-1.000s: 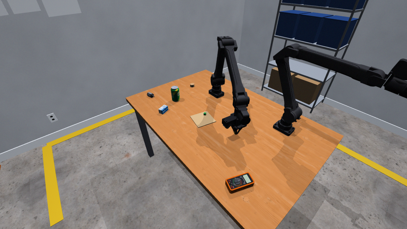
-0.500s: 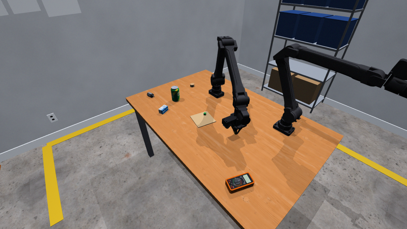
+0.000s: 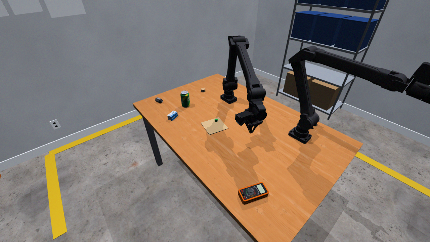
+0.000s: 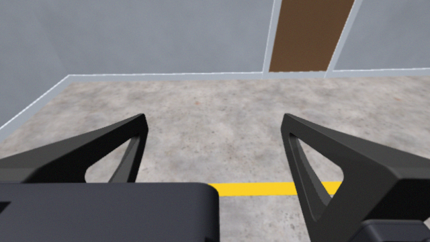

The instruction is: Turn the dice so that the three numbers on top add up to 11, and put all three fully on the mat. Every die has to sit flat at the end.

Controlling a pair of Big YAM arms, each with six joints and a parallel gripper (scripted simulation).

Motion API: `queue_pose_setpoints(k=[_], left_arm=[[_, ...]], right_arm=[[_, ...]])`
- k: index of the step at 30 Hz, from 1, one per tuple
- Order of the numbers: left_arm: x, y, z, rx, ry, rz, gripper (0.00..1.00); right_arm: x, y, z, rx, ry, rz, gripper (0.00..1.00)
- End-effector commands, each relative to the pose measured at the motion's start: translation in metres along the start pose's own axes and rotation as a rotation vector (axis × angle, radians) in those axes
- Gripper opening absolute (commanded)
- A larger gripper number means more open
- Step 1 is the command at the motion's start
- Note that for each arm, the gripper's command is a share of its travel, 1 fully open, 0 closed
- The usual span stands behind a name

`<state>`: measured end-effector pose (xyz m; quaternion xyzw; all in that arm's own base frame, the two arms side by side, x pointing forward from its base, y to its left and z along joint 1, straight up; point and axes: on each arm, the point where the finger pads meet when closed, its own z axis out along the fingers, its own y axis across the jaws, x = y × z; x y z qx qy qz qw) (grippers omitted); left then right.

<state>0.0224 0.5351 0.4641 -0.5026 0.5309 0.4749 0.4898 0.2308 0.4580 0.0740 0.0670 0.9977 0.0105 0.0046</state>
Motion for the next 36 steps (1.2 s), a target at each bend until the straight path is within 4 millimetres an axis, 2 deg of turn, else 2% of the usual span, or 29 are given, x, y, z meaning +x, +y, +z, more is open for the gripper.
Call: queue_pose_setpoints(k=[1, 3, 4, 6, 7, 10, 11, 17, 19, 20, 22, 25, 27, 30, 35, 36], left_arm=[[-0.037, 0.007, 0.007, -0.013, -0.069, -0.012, 1.00], [-0.037, 0.007, 0.007, -0.013, -0.069, -0.012, 1.00], [-0.037, 0.007, 0.007, -0.013, -0.069, -0.012, 1.00], [-0.037, 0.007, 0.007, -0.013, -0.069, -0.012, 1.00], [-0.037, 0.007, 0.007, -0.013, -0.069, -0.012, 1.00], [-0.037, 0.007, 0.007, -0.013, -0.069, -0.012, 1.00], [-0.037, 0.007, 0.007, -0.013, -0.069, -0.012, 1.00], [-0.037, 0.007, 0.007, -0.013, -0.069, -0.012, 1.00], [-0.037, 0.007, 0.007, -0.013, -0.069, -0.012, 1.00], [-0.037, 0.007, 0.007, -0.013, -0.069, -0.012, 1.00], [-0.037, 0.007, 0.007, -0.013, -0.069, -0.012, 1.00], [-0.037, 0.007, 0.007, -0.013, -0.069, -0.012, 1.00], [-0.037, 0.007, 0.007, -0.013, -0.069, -0.012, 1.00], [-0.037, 0.007, 0.007, -0.013, -0.069, -0.012, 1.00], [-0.037, 0.007, 0.007, -0.013, -0.069, -0.012, 1.00], [-0.037, 0.007, 0.007, -0.013, -0.069, -0.012, 1.00]], right_arm=[[-0.012, 0.015, -0.043, -0.047, -0.016, 0.005, 0.11], [-0.011, 0.014, -0.031, -0.008, -0.003, 0.005, 0.11], [-0.011, 0.014, -0.034, -0.008, -0.003, 0.005, 0.11], [-0.004, -0.007, -0.017, 0.045, 0.016, 0.005, 0.11], [-0.003, -0.008, -0.016, 0.048, 0.017, 0.005, 0.11], [-0.004, -0.008, -0.017, 0.046, 0.017, 0.005, 0.11], [-0.011, 0.014, -0.041, -0.031, -0.011, 0.005, 0.11], [-0.011, 0.011, -0.040, -0.024, -0.008, 0.004, 0.11], [-0.009, -0.006, -0.036, -0.008, -0.003, -0.008, 0.11], [-0.013, -0.008, -0.038, -0.012, -0.005, -0.019, 0.11], [-0.024, -0.020, -0.039, -0.014, -0.007, -0.059, 0.11], [-0.049, -0.053, -0.042, -0.013, -0.011, -0.164, 0.11], [-0.049, -0.053, -0.042, -0.013, -0.011, -0.164, 0.11], [-0.077, -0.101, -0.044, -0.010, -0.012, -0.307, 0.11], [-0.092, -0.135, -0.045, -0.008, -0.014, -0.405, 0.11], [-0.092, -0.137, -0.045, -0.008, -0.014, -0.411, 0.11]])
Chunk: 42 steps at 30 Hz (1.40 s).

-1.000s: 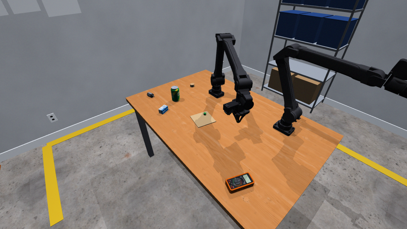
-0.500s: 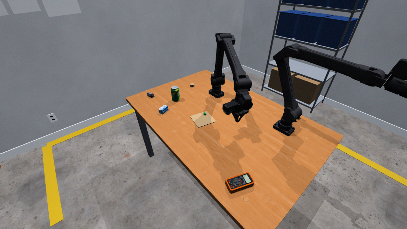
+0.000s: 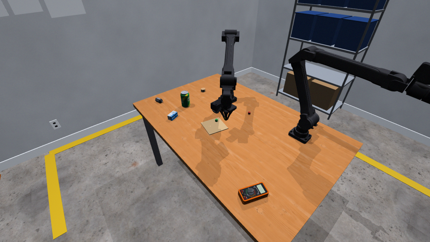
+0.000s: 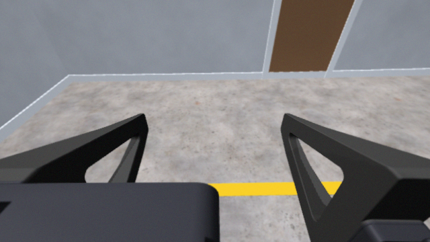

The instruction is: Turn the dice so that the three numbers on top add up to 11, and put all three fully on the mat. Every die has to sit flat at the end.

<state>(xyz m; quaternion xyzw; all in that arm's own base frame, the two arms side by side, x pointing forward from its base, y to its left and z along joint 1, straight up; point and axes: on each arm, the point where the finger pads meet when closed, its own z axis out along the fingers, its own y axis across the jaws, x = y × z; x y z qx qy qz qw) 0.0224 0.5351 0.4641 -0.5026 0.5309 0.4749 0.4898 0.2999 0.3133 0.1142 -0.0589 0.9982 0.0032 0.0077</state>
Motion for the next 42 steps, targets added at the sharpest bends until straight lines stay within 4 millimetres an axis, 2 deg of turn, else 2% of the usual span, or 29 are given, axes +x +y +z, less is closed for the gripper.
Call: queue_pose_setpoints(k=[1, 4, 5, 8, 11, 14, 16, 17, 19, 29, 33, 42], left_arm=[[-0.037, 0.007, 0.007, -0.013, -0.069, -0.012, 1.00], [-0.037, 0.007, 0.007, -0.013, -0.069, -0.012, 1.00], [-0.037, 0.007, 0.007, -0.013, -0.069, -0.012, 1.00], [-0.037, 0.007, 0.007, -0.013, -0.069, -0.012, 1.00], [-0.037, 0.007, 0.007, -0.013, -0.069, -0.012, 1.00], [-0.037, 0.007, 0.007, -0.013, -0.069, -0.012, 1.00], [-0.037, 0.007, 0.007, -0.013, -0.069, -0.012, 1.00], [-0.037, 0.007, 0.007, -0.013, -0.069, -0.012, 1.00], [-0.037, 0.007, 0.007, -0.013, -0.069, -0.012, 1.00], [-0.037, 0.007, 0.007, -0.013, -0.069, -0.012, 1.00], [-0.037, 0.007, 0.007, -0.013, -0.069, -0.012, 1.00], [-0.037, 0.007, 0.007, -0.013, -0.069, -0.012, 1.00]], right_arm=[[-0.004, -0.017, -0.002, -0.018, -0.014, -0.192, 0.11], [-0.005, -0.041, -0.001, -0.016, -0.014, -0.257, 0.11], [-0.005, -0.056, 0.000, -0.015, -0.015, -0.299, 0.11], [-0.005, -0.057, 0.000, -0.015, -0.015, -0.302, 0.11], [-0.002, -0.093, 0.002, -0.011, -0.016, -0.406, 0.11], [0.001, -0.110, 0.003, -0.009, -0.016, -0.457, 0.11], [0.002, -0.113, 0.007, -0.007, -0.009, -0.466, 0.11], [0.003, -0.114, 0.015, -0.002, 0.015, -0.467, 0.11], [-0.001, -0.103, 0.008, -0.006, -0.002, -0.489, 0.11], [0.000, -0.105, 0.003, -0.006, -0.006, -0.483, 0.11], [0.007, -0.109, 0.018, 0.000, 0.020, -0.478, 0.11], [0.006, -0.109, 0.036, -0.001, 0.017, -0.478, 0.11]])
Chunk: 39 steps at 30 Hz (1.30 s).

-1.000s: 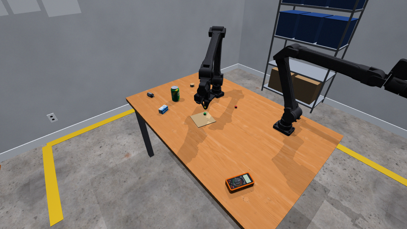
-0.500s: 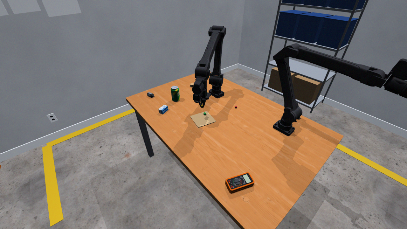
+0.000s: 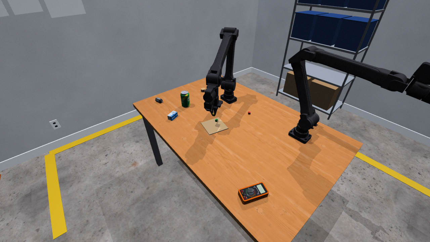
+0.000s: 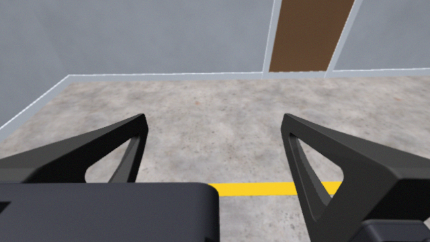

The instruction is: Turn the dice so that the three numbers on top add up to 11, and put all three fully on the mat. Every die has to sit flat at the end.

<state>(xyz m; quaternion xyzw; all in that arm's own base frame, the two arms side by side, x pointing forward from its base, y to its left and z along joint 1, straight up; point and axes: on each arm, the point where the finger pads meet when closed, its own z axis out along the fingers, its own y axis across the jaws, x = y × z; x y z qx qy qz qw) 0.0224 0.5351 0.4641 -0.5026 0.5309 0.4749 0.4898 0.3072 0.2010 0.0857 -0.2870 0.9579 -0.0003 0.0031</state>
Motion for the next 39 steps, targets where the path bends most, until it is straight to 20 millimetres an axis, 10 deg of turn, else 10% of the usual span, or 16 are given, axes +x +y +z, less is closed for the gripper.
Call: queue_pose_setpoints(k=[1, 15, 39], left_arm=[[-0.037, 0.007, 0.007, -0.013, -0.069, -0.012, 1.00], [-0.037, 0.007, 0.007, -0.013, -0.069, -0.012, 1.00], [-0.037, 0.007, 0.007, -0.013, -0.069, -0.012, 1.00]], right_arm=[[-0.002, 0.003, 0.012, -0.005, 0.005, -0.013, 0.11], [0.000, 0.002, 0.074, -0.005, 0.006, -0.011, 0.11], [-0.001, 0.002, 0.080, -0.005, 0.002, -0.012, 0.11]])
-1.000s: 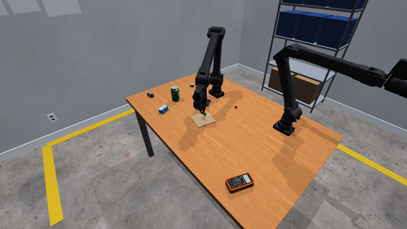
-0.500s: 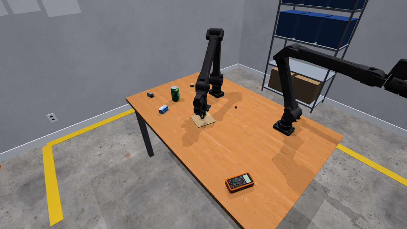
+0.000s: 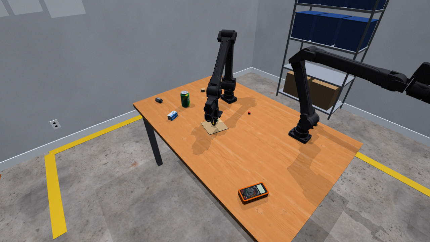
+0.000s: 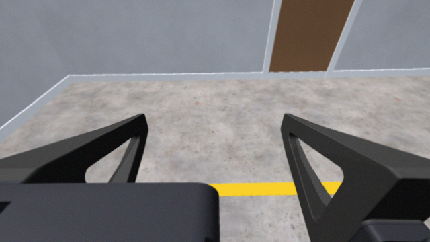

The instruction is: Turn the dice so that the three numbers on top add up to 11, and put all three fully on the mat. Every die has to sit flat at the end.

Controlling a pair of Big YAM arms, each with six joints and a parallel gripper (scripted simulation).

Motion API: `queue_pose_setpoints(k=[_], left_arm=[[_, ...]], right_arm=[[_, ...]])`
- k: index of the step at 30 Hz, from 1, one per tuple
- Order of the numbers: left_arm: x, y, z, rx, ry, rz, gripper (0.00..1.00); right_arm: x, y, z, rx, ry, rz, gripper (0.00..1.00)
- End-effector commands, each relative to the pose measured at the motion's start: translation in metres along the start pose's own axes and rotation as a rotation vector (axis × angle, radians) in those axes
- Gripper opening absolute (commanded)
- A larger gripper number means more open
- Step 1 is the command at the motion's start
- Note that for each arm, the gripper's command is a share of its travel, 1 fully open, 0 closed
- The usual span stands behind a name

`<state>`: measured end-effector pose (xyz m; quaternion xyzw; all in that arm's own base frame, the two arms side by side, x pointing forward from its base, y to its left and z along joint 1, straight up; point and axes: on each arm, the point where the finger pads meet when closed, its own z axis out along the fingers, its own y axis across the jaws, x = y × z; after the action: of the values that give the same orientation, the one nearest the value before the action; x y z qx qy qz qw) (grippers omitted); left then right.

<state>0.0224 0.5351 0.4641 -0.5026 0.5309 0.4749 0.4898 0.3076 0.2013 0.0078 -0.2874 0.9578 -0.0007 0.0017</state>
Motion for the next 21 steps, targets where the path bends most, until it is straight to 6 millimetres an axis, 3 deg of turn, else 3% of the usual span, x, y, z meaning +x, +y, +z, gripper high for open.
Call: queue_pose_setpoints(k=[1, 21], left_arm=[[-0.0369, 0.0066, 0.0067, -0.013, -0.069, -0.012, 1.00], [-0.0369, 0.0066, 0.0067, -0.013, -0.069, -0.012, 1.00]], right_arm=[[0.0001, 0.0021, 0.0018, -0.005, 0.000, -0.013, 0.11], [-0.0027, 0.0066, -0.0019, -0.005, -0.016, -0.030, 0.11]])
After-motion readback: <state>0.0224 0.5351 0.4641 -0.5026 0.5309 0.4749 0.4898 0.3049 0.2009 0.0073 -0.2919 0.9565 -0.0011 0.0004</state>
